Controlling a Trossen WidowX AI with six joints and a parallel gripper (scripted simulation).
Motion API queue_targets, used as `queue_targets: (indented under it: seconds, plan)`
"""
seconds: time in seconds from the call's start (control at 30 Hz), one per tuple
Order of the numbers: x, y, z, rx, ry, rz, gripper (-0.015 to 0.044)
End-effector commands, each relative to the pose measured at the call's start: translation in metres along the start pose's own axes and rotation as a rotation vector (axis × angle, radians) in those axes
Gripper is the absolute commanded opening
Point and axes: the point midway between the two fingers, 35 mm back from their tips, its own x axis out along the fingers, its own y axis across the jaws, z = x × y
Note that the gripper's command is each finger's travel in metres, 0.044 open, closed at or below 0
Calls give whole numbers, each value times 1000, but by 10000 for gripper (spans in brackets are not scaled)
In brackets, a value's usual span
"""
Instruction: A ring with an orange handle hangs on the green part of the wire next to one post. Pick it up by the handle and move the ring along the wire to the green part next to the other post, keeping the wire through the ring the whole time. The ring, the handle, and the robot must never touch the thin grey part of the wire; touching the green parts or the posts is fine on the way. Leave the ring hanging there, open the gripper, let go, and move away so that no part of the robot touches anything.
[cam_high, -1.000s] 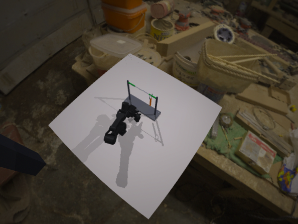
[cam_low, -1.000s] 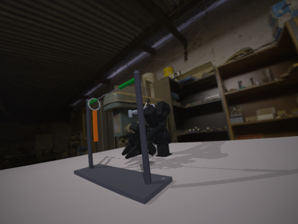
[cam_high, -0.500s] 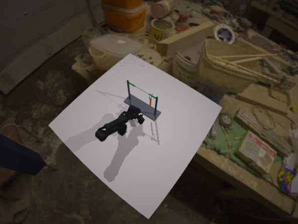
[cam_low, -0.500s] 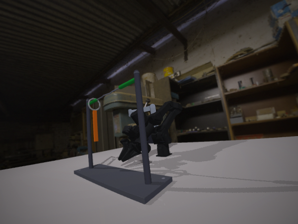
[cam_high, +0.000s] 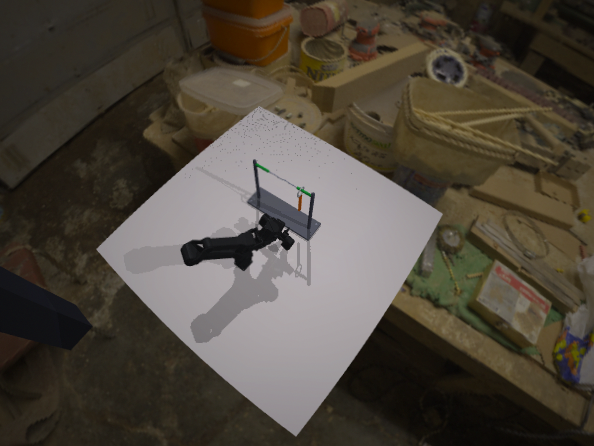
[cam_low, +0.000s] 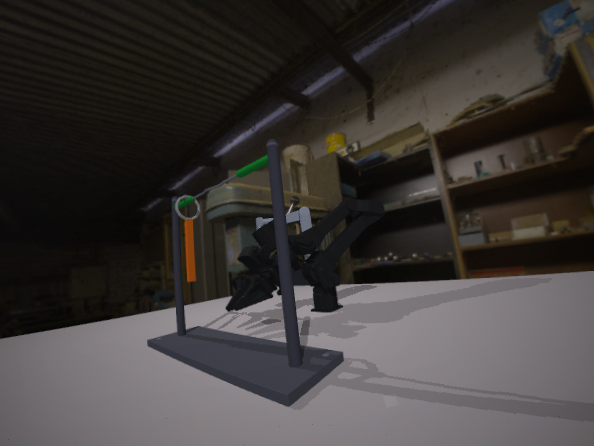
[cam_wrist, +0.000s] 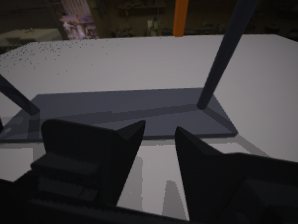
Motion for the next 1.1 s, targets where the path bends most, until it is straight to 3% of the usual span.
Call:
queue_targets:
  seconds: [0.0, 0.5, 0.7, 1.07]
  plan:
    - [-6, -6, 6, -16, -61, 39, 160]
    - [-39, -21, 25, -141, -288, 105, 160]
    - [-39, -21, 28, -145, -290, 106, 160]
    - [-21, -12, 73, -172, -312, 113, 160]
